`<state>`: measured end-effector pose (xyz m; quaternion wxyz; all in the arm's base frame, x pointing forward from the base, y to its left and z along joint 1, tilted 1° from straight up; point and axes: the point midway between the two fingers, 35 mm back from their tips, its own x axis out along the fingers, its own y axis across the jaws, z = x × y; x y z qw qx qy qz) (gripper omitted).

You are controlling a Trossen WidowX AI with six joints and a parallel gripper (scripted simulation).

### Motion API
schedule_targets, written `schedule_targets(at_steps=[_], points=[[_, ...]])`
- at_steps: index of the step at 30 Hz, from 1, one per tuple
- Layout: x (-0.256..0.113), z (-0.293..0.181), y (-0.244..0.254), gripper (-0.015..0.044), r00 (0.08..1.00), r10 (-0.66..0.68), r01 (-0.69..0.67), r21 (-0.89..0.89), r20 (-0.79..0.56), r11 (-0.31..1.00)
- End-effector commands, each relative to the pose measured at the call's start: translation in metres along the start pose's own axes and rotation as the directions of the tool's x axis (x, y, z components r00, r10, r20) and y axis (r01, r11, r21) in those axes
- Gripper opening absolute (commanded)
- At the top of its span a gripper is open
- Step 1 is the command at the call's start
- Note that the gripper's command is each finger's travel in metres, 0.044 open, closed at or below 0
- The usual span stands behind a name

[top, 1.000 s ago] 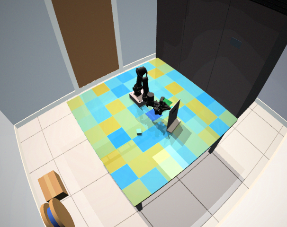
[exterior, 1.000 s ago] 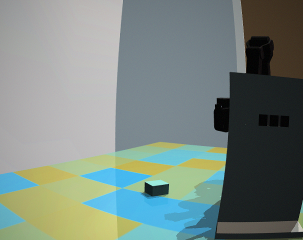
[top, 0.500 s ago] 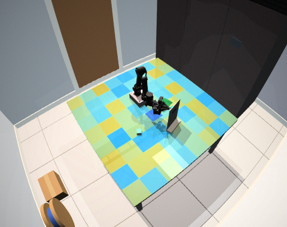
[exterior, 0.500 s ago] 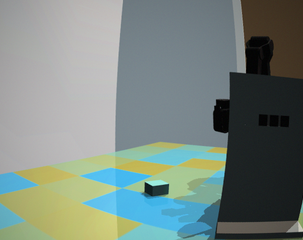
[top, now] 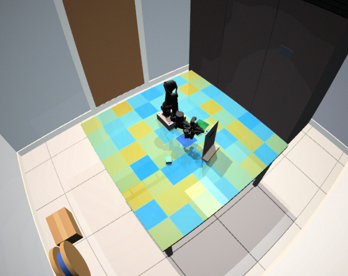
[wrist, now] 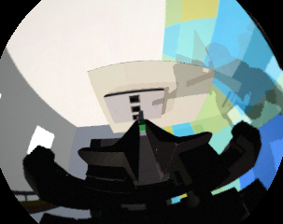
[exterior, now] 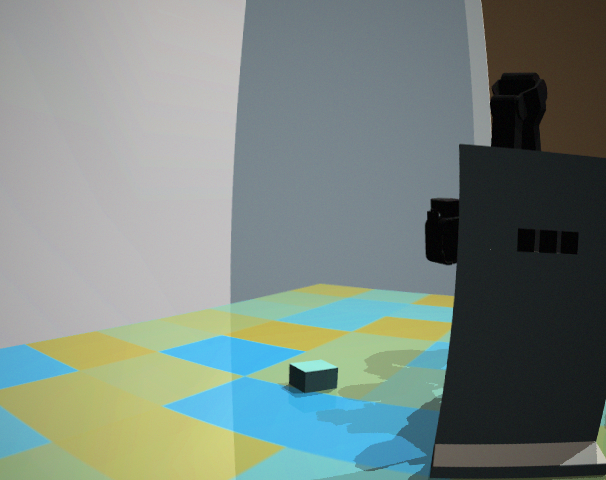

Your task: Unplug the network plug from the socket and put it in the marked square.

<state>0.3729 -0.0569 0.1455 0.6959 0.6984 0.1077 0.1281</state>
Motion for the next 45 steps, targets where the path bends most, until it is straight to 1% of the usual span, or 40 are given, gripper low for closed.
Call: schedule_targets(at_steps=[1,40,45], points=[[-0.004,-0.001,0.003,0.0000,1.000,0.006,-0.006,-0.006,-0.005,1.000],[-0.033,-0.004,0.002,0.0000,1.000,0.003,-0.003,-0.006,-0.005,1.000],[-0.031,-0.003,0.006,0.0000,1.000,-0.002,0.002,-0.002,0.000,1.000]])
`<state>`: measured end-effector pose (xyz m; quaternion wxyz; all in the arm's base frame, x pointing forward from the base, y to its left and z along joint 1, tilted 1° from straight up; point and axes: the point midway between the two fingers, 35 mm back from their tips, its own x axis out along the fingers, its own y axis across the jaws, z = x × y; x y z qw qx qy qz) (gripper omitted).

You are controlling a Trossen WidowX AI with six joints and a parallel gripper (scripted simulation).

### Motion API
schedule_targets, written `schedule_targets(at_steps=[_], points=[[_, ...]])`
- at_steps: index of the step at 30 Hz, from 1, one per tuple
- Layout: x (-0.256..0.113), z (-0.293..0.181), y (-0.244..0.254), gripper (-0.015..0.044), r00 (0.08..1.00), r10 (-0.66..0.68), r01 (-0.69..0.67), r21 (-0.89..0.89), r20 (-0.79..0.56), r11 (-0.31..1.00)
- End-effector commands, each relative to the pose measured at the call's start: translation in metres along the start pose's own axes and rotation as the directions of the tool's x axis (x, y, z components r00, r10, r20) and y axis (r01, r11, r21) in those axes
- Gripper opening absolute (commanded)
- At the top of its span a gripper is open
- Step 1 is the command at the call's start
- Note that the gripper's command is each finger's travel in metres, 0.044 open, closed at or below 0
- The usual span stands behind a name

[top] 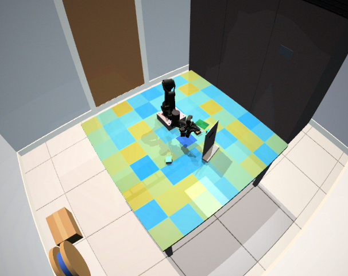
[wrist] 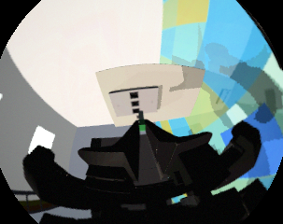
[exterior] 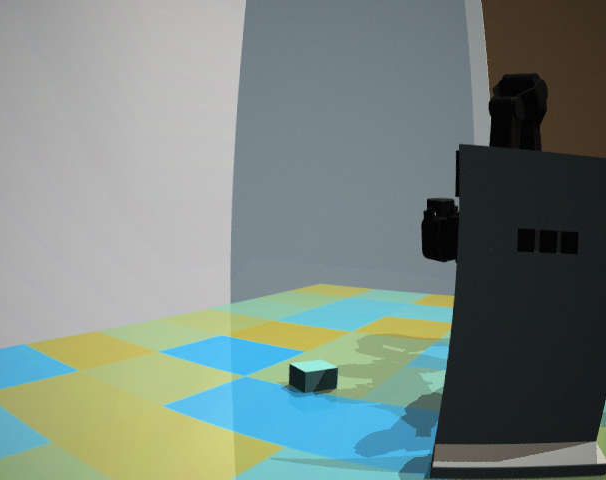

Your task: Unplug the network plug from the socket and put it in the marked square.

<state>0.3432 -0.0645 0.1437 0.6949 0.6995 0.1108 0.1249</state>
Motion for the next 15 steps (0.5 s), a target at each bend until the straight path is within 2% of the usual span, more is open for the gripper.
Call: schedule_targets(at_steps=[1,15], points=[[-0.001,0.000,0.009,0.0000,1.000,0.006,-0.006,-0.007,-0.001,1.000],[-0.008,-0.004,0.034,0.0000,1.000,0.008,-0.008,-0.009,-0.003,1.000]])
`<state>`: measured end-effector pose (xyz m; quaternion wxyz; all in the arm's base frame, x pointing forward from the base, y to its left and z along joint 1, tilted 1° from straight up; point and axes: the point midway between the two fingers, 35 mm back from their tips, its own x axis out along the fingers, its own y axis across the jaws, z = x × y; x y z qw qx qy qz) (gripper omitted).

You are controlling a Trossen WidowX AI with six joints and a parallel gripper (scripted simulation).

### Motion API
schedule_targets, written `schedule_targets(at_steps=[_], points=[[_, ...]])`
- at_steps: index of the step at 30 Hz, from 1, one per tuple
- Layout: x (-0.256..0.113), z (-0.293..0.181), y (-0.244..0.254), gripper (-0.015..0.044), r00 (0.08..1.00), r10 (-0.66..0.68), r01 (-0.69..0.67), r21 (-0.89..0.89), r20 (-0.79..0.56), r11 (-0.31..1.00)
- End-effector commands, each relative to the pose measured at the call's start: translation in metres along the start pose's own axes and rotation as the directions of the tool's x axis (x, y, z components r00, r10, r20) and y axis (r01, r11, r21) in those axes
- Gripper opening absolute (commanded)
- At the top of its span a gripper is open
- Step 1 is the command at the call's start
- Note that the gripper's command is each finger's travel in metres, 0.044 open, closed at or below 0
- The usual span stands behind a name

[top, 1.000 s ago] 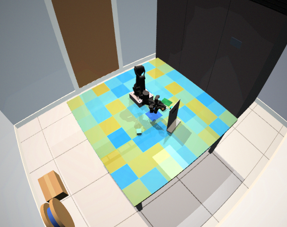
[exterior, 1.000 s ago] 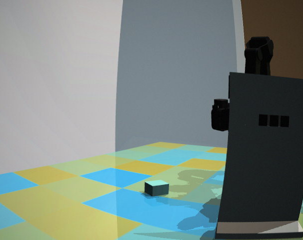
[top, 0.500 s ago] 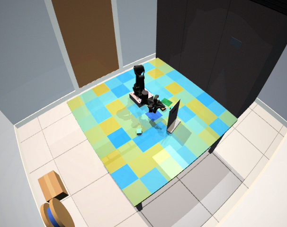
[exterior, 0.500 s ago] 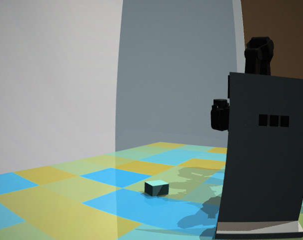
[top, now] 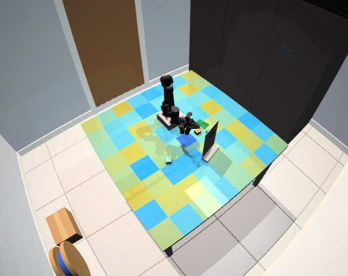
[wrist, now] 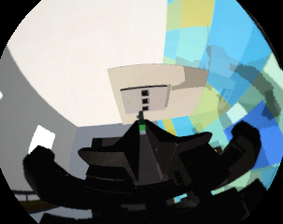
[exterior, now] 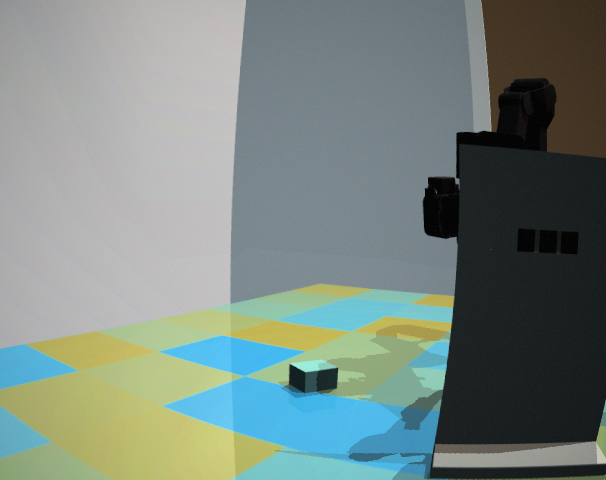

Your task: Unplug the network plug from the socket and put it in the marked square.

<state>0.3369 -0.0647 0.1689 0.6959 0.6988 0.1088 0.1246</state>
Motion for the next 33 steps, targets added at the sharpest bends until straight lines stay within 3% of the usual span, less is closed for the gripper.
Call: schedule_targets(at_steps=[1,19,33], points=[[-0.003,-0.003,0.011,0.0000,1.000,0.007,-0.007,-0.006,-0.006,1.000],[-0.013,-0.011,0.037,0.0000,1.000,0.006,-0.006,-0.003,-0.006,1.000],[0.003,-0.009,-0.006,0.0000,0.965,-0.215,0.159,0.319,0.150,0.935]])
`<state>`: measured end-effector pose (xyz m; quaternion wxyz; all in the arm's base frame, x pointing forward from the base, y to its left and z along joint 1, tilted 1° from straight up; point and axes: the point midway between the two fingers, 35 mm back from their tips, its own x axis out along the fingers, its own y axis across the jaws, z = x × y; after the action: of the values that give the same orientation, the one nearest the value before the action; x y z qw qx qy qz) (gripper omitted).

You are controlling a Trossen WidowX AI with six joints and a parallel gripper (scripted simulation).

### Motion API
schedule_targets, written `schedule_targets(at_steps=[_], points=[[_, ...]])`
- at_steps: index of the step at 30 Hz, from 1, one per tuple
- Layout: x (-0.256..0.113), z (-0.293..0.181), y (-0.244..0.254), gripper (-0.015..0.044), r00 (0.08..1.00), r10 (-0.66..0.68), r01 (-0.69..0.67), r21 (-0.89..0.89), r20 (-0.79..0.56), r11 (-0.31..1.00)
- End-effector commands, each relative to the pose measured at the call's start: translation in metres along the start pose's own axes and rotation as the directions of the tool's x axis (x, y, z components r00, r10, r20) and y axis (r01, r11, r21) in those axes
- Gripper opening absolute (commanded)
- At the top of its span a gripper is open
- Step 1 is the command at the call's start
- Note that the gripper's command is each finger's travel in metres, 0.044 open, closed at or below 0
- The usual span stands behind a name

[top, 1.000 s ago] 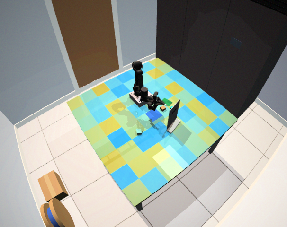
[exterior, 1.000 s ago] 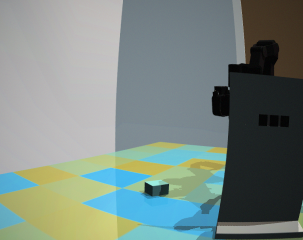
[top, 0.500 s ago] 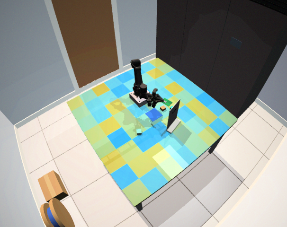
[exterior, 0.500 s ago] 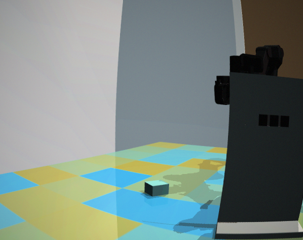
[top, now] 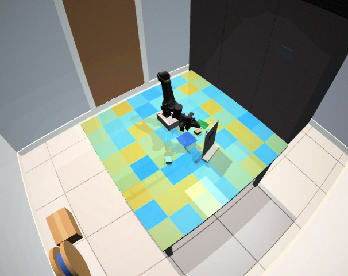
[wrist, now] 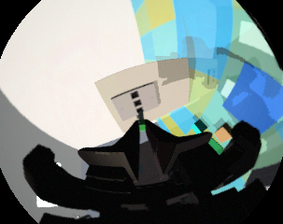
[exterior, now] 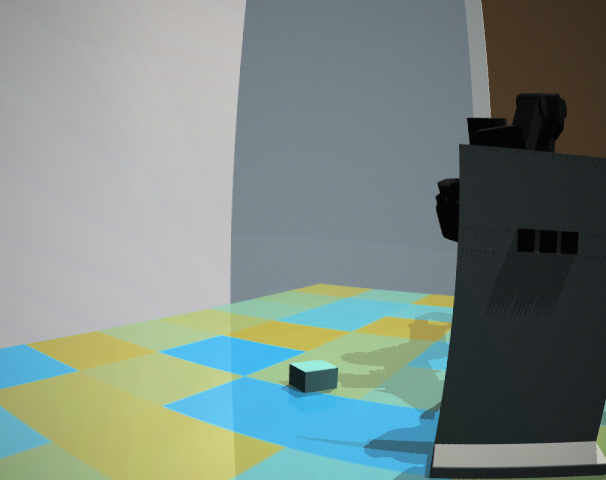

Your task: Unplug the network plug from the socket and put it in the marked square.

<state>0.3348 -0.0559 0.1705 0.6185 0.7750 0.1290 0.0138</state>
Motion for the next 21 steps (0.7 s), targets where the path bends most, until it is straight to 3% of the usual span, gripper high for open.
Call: schedule_targets(at_steps=[1,11,21], points=[[0.004,0.002,-0.011,0.0000,0.996,-0.062,0.056,0.088,0.069,0.995],[0.006,0.004,-0.050,0.0000,0.944,-0.253,0.194,0.263,0.213,0.945],[-0.008,0.004,-0.088,0.0000,0.827,-0.439,0.300,0.385,0.350,0.873]])
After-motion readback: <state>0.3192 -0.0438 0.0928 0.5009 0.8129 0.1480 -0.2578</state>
